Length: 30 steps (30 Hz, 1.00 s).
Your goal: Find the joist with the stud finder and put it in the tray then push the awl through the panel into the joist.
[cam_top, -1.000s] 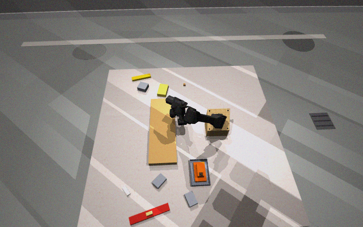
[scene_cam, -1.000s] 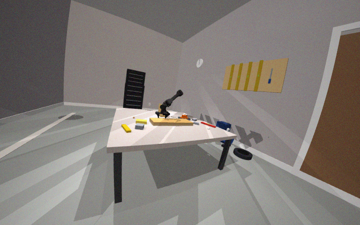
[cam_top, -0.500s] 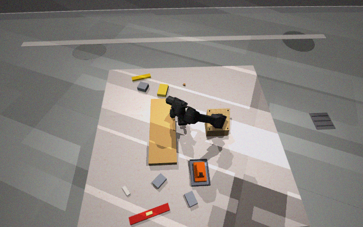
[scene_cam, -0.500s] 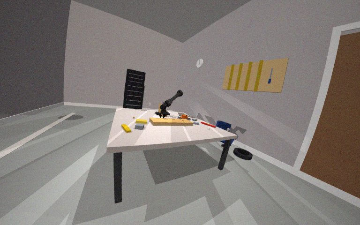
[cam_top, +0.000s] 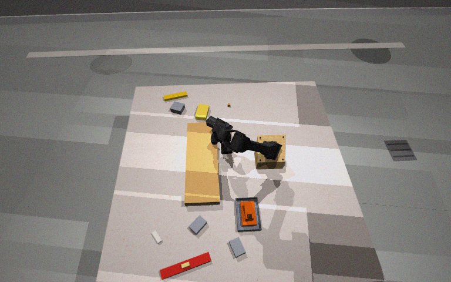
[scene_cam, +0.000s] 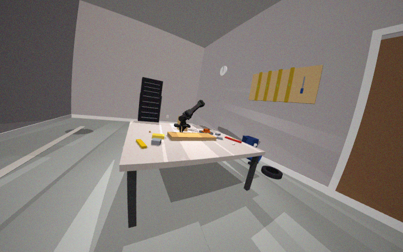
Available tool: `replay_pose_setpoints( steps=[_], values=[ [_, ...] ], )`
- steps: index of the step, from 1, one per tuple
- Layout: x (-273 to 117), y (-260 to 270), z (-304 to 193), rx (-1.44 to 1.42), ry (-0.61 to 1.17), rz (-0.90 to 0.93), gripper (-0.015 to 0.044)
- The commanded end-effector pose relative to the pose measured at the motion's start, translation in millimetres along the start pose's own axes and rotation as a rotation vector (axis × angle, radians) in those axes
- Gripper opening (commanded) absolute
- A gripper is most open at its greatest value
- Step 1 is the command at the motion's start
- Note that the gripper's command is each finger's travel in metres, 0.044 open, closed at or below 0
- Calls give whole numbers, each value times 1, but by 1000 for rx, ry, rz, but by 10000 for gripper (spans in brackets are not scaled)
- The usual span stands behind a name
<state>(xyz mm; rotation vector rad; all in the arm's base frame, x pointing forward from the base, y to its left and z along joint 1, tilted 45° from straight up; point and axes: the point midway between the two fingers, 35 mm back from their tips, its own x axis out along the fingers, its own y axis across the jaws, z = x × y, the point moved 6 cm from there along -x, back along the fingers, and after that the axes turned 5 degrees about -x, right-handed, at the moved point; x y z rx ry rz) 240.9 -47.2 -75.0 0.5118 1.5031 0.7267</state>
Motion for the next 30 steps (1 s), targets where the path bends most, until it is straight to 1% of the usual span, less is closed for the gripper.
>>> replay_pose_setpoints(
  steps=[1,9,11,19,30],
  values=[
    [-33,-3,3,-11,-16,-21,0],
    [-94,0,-6,-11,-14,-18,0],
    [-104,1,-9,-12,-14,-16,0],
    [-107,-1,-15,-13,-37,5,0],
    [-117,-9,-55,-25,-213,119,0]
  ],
)
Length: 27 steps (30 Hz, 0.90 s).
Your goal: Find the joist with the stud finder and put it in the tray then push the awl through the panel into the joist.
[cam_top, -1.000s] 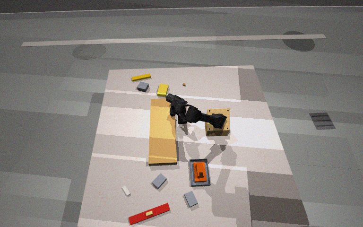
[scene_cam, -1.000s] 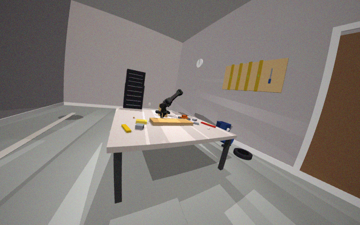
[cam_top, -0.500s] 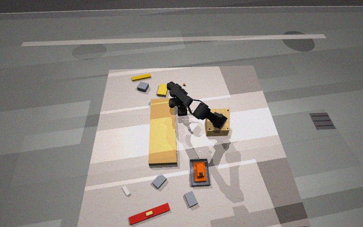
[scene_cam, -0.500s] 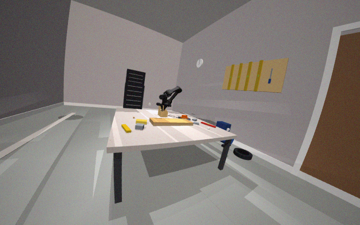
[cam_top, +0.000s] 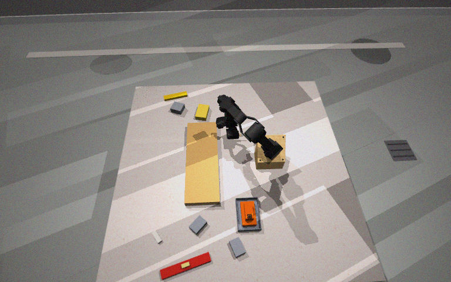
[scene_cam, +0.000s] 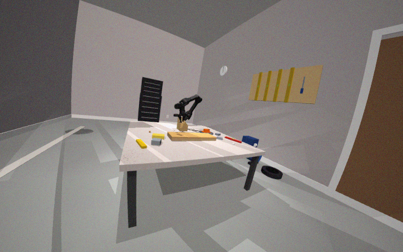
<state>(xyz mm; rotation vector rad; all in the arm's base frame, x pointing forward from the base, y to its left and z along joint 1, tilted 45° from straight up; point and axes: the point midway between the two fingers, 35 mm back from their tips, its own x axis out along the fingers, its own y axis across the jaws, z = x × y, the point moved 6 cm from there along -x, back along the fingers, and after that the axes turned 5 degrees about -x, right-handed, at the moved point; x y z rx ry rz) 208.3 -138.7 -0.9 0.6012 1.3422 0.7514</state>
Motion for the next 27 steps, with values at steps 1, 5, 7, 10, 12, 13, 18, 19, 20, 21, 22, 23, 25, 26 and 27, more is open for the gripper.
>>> replay_pose_setpoints(
  steps=[1,5,7,10,12,13,18,19,20,21,22,23,25,26,27],
  values=[
    [-6,-2,-16,-5,-84,46,0],
    [-11,-2,-29,-12,-162,76,0],
    [-13,-2,-35,-16,-203,89,0],
    [-17,-2,-45,-22,-266,105,0],
    [-19,-2,-51,-26,-309,114,0],
    [-20,-1,-54,-28,-331,118,0],
    [-24,0,-69,-39,-444,129,0],
    [-25,1,-72,-41,-467,130,0],
    [-26,1,-74,-43,-490,130,0],
    [-27,2,-77,-45,-513,130,0],
    [-28,2,-80,-47,-537,130,0],
    [-29,3,-83,-49,-561,129,0],
    [-30,4,-88,-53,-608,125,0],
    [-31,4,-91,-55,-632,123,0],
    [-32,5,-93,-57,-656,120,0]
  ],
)
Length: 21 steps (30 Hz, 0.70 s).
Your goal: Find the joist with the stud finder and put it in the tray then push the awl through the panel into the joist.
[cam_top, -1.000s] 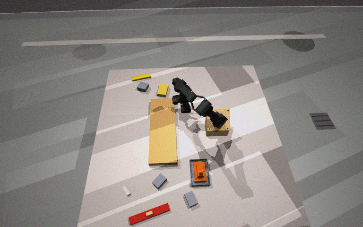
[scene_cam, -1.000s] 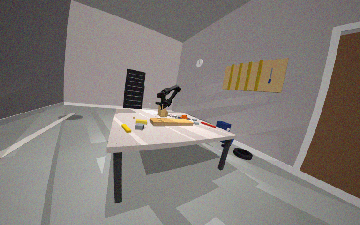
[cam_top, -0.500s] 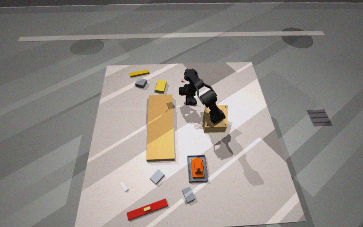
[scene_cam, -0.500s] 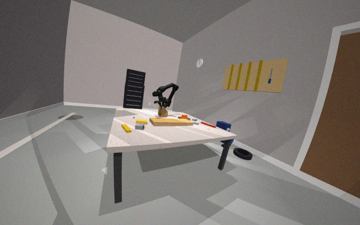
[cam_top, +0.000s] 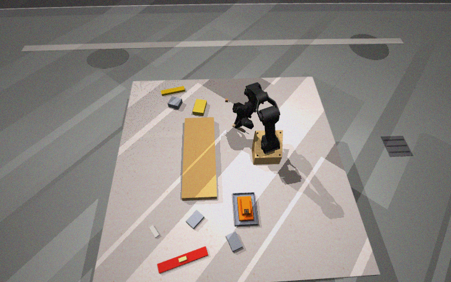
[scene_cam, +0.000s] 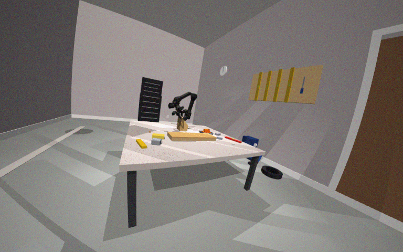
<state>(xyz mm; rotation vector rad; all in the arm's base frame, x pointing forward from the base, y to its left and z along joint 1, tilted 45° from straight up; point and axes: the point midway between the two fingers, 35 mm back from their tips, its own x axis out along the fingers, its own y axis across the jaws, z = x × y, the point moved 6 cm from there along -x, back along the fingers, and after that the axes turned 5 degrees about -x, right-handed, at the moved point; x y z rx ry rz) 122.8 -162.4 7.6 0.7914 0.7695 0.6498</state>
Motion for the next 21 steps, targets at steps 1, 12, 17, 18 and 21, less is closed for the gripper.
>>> replay_pose_setpoints(
  steps=[1,12,17,18,21],
  values=[
    [-9,4,-8,-17,-115,-8,0],
    [-28,15,-27,-68,-378,-71,0],
    [-36,21,-35,-92,-496,-118,0],
    [-37,22,-37,-96,-519,-129,0],
    [-42,25,-42,-110,-588,-164,0]
  ],
)
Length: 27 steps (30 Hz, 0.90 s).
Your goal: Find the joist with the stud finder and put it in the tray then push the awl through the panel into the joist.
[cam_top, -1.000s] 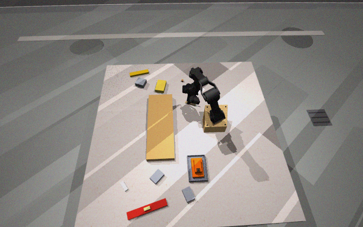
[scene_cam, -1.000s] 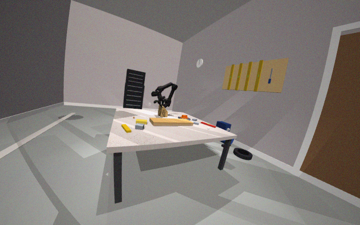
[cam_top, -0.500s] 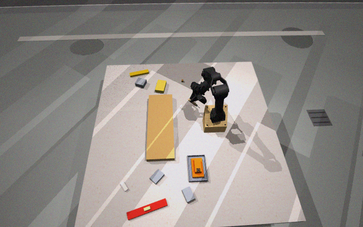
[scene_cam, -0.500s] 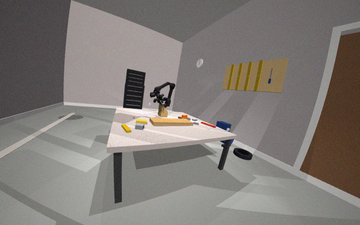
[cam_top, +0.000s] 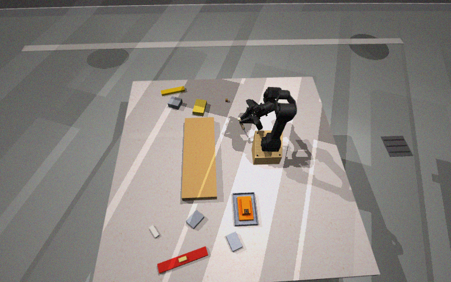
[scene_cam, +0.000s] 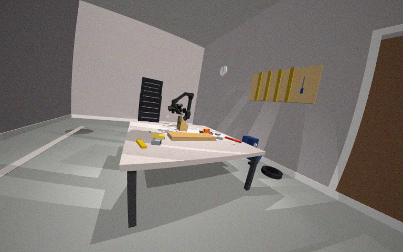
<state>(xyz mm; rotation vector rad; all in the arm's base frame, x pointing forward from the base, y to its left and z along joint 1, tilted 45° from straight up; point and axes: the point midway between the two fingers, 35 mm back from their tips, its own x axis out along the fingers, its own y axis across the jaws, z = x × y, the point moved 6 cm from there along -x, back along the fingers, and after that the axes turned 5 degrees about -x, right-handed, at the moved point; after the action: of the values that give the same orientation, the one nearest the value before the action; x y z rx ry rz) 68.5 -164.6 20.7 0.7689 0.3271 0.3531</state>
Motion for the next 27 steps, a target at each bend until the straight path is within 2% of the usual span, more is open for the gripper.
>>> replay_pose_setpoints(
  steps=[1,3,4,13,27],
  values=[
    [-10,5,-2,-25,-113,-54,0],
    [-14,7,-3,-38,-158,-79,0],
    [-6,3,-2,-18,-66,-32,0],
    [11,5,-1,29,131,47,0],
    [40,5,-2,136,513,66,0]
  ],
)
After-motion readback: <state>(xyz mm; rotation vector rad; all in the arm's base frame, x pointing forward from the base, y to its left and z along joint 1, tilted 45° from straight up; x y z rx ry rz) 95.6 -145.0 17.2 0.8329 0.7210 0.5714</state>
